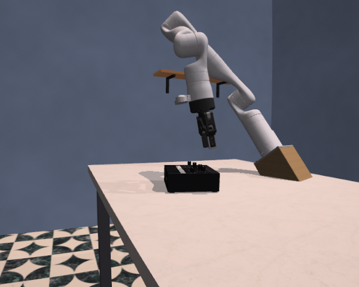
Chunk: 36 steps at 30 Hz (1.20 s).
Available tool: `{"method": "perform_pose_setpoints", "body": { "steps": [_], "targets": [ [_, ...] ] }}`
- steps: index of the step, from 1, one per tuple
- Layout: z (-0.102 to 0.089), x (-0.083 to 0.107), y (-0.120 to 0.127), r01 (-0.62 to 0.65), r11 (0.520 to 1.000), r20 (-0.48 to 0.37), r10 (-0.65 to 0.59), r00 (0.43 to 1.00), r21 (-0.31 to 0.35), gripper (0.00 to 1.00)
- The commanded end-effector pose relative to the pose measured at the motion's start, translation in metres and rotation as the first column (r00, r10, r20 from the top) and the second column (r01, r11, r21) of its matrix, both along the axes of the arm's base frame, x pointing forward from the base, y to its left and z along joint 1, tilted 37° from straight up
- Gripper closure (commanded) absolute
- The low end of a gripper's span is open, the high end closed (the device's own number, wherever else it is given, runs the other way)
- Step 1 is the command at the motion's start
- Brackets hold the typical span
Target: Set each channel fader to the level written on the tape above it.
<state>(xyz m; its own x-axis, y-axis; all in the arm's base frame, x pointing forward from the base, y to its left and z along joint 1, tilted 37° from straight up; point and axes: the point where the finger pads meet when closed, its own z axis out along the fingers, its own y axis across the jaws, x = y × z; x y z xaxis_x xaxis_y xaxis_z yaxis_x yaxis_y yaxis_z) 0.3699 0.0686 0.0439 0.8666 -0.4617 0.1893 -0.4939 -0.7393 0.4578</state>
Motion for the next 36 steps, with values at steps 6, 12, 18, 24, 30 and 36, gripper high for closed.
{"method": "perform_pose_setpoints", "body": {
  "steps": [6,12,18,24,30,36],
  "targets": [
    [0.0008,0.0004,0.0007,0.018,1.0,0.013,-0.018,1.0,-0.003,0.0],
    [0.0016,0.0007,0.0003,0.063,0.998,0.04,-0.062,0.997,-0.01,0.0],
    [0.0025,0.001,-0.0001,0.108,0.994,0.068,-0.107,0.992,-0.016,0.0],
    [0.0044,0.0017,-0.0007,0.2,0.979,0.127,-0.196,0.972,-0.024,0.0],
    [0.0072,0.0028,-0.0015,0.319,0.948,0.206,-0.307,0.929,-0.024,0.0],
    [0.0095,0.0038,-0.002,0.409,0.913,0.269,-0.39,0.881,-0.015,0.0]
  ]
}}
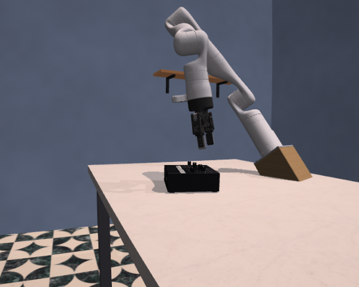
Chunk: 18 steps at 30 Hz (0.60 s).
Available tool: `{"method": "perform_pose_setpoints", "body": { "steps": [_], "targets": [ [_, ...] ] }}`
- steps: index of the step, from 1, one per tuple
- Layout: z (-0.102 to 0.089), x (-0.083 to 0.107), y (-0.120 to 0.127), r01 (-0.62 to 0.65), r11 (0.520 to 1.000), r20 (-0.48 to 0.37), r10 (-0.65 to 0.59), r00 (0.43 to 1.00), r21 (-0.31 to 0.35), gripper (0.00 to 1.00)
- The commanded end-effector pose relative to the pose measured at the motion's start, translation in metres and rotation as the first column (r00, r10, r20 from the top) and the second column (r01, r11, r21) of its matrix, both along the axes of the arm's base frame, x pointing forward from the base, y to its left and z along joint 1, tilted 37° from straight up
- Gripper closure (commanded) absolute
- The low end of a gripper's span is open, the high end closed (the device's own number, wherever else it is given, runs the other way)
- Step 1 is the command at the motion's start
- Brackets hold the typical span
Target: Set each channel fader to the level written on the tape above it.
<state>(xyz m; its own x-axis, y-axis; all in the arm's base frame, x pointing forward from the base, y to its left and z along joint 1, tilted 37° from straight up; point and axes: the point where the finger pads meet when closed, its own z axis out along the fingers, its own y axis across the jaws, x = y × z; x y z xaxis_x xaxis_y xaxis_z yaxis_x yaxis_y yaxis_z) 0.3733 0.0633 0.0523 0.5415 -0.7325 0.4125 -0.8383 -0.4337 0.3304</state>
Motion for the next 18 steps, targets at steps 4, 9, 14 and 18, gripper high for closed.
{"method": "perform_pose_setpoints", "body": {
  "steps": [4,9,14,18],
  "targets": [
    [0.004,0.002,0.003,0.115,0.993,0.087,-0.113,0.99,-0.015,0.0],
    [0.008,0.003,0.003,0.258,0.966,0.189,-0.25,0.949,-0.016,0.0],
    [0.013,0.006,0.002,0.404,0.915,0.298,-0.387,0.873,0.003,0.0],
    [0.015,0.007,0.003,0.461,0.887,0.342,-0.439,0.831,0.018,0.0]
  ]
}}
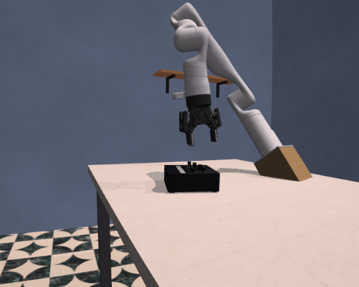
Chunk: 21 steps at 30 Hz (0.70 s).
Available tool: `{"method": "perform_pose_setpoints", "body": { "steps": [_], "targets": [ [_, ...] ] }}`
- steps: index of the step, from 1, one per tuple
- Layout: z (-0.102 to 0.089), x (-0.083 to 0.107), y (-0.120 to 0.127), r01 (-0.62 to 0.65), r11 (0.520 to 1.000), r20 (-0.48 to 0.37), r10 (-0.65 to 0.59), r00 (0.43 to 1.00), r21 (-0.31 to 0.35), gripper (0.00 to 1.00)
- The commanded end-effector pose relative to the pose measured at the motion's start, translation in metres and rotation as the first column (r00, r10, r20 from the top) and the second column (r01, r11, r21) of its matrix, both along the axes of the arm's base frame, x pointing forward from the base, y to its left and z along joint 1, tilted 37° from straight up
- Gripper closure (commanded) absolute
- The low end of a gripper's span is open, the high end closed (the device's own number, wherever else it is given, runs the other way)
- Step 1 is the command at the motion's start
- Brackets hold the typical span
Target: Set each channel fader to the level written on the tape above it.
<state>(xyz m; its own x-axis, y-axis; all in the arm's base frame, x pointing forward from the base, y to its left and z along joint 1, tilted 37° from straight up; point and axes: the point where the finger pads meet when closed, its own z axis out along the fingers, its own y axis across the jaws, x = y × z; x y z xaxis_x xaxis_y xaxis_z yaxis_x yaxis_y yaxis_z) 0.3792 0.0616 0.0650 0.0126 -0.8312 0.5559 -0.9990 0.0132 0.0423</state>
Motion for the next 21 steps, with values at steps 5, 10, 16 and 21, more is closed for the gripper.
{"method": "perform_pose_setpoints", "body": {
  "steps": [5,10,16,21],
  "targets": [
    [0.008,0.004,0.005,0.18,0.984,0.15,-0.177,0.973,-0.008,0.0],
    [0.014,0.007,0.005,0.338,0.941,0.274,-0.328,0.904,0.014,0.0],
    [0.019,0.009,0.006,0.452,0.89,0.366,-0.438,0.821,0.049,0.0],
    [0.026,0.012,0.008,0.575,0.811,0.465,-0.553,0.691,0.111,0.0]
  ]
}}
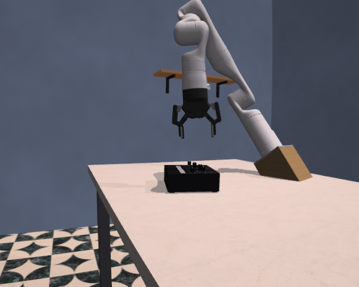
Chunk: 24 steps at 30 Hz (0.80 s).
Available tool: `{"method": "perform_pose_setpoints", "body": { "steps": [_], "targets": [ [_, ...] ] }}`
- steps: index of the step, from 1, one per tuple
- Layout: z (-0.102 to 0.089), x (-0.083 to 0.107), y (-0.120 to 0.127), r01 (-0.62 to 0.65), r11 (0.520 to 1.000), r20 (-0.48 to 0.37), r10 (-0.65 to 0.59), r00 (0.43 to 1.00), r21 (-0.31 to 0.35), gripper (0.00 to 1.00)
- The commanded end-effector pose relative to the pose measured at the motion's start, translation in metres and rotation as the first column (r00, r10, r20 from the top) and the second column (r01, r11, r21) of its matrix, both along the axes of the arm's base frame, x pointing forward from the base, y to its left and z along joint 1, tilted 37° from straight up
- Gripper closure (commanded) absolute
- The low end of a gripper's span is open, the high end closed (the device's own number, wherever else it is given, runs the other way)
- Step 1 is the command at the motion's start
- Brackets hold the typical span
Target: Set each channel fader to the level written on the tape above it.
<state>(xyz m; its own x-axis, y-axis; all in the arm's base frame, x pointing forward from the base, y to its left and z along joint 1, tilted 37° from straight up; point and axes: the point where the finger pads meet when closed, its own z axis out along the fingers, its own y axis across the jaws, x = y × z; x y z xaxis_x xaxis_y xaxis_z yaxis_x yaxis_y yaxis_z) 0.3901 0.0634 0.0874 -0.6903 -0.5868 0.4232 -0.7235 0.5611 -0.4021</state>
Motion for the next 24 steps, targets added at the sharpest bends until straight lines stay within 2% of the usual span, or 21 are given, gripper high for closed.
{"method": "perform_pose_setpoints", "body": {
  "steps": [1,9,11,24],
  "targets": [
    [0.004,0.002,0.006,0.046,0.999,0.057,-0.046,0.997,-0.001,0.0],
    [0.015,0.007,0.009,0.264,0.964,0.24,-0.263,0.934,0.03,0.0],
    [0.015,0.007,0.009,0.264,0.964,0.24,-0.263,0.934,0.03,0.0],
    [0.028,0.013,0.013,0.499,0.856,0.437,-0.504,0.745,0.137,0.0]
  ]
}}
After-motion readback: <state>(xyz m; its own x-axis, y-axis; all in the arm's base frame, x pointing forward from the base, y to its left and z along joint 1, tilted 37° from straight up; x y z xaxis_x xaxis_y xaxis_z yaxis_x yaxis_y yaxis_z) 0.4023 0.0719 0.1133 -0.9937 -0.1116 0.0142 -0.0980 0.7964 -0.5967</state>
